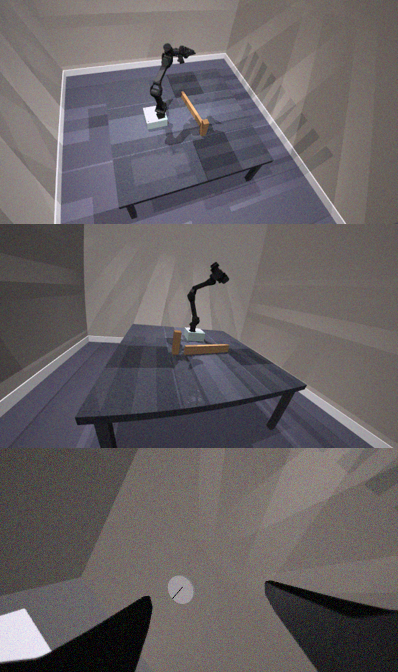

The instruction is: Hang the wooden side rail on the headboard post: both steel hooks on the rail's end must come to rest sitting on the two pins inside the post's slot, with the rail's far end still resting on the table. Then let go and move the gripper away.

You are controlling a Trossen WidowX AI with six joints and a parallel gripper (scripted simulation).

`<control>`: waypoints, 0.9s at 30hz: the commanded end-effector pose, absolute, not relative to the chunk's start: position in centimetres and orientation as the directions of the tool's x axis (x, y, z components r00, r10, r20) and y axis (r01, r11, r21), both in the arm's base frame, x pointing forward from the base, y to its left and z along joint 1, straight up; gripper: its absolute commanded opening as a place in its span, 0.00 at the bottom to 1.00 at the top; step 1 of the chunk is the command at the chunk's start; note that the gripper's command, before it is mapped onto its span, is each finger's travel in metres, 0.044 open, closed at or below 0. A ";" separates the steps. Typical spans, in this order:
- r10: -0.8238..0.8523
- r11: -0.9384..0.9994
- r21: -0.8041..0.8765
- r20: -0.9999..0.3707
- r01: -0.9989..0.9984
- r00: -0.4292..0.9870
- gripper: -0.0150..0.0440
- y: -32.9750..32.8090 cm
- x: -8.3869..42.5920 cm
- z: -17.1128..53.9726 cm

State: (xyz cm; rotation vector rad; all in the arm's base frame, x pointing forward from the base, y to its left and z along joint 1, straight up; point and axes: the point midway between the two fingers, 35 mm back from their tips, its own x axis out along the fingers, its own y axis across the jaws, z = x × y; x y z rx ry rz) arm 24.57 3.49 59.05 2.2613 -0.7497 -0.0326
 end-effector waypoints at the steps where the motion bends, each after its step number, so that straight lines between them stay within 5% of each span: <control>1: -0.524 -0.545 0.670 0.197 -0.504 0.829 0.98 3.5 24.7 59.0; 7: -0.515 -0.148 0.932 0.214 -0.331 0.830 1.00 3.0 27.5 56.6; 12: -0.513 0.272 0.961 0.196 -0.059 0.836 1.00 2.3 30.0 53.9; 20: -0.516 0.771 0.495 0.118 0.400 0.849 1.00 -0.1 33.6 48.3; 27: -0.522 0.850 0.121 0.059 0.513 0.851 1.00 -1.8 34.9 45.2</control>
